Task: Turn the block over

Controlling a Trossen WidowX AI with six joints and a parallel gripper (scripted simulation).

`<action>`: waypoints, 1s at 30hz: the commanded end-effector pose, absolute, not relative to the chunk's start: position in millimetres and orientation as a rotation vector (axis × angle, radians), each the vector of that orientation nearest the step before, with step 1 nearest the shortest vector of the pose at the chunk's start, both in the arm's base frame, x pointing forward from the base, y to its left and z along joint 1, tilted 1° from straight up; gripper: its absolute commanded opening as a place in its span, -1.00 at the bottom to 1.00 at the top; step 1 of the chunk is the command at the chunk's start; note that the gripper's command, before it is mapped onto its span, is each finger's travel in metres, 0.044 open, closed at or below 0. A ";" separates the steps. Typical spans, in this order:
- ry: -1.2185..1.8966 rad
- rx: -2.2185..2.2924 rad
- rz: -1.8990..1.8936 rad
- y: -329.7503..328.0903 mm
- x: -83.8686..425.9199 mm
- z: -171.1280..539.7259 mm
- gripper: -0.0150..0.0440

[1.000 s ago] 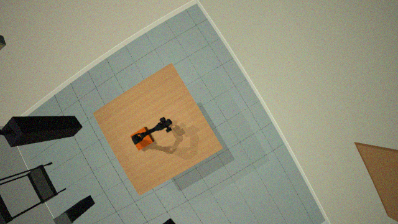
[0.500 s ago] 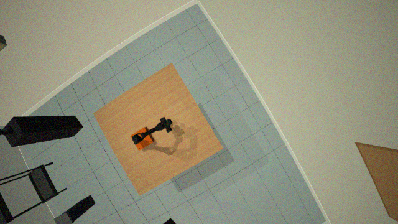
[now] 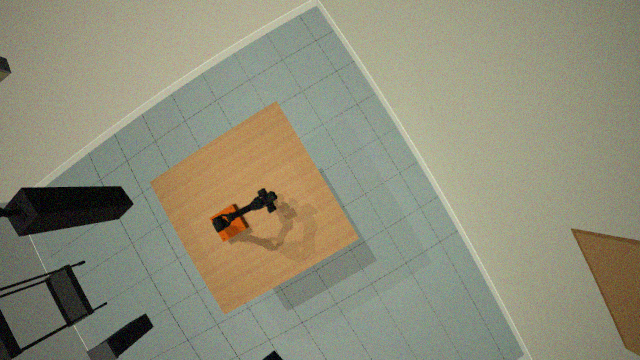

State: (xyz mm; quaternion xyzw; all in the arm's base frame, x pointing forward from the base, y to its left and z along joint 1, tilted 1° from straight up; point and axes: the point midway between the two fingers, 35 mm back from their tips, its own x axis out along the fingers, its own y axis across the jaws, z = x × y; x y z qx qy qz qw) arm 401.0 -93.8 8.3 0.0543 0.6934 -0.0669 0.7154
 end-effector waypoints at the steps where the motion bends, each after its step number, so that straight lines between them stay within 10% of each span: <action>1: 1.537 0.120 -0.153 -94.1 400.5 18.5 -0.49; 30: 1.264 0.098 -0.163 -94.7 403.7 27.5 -0.49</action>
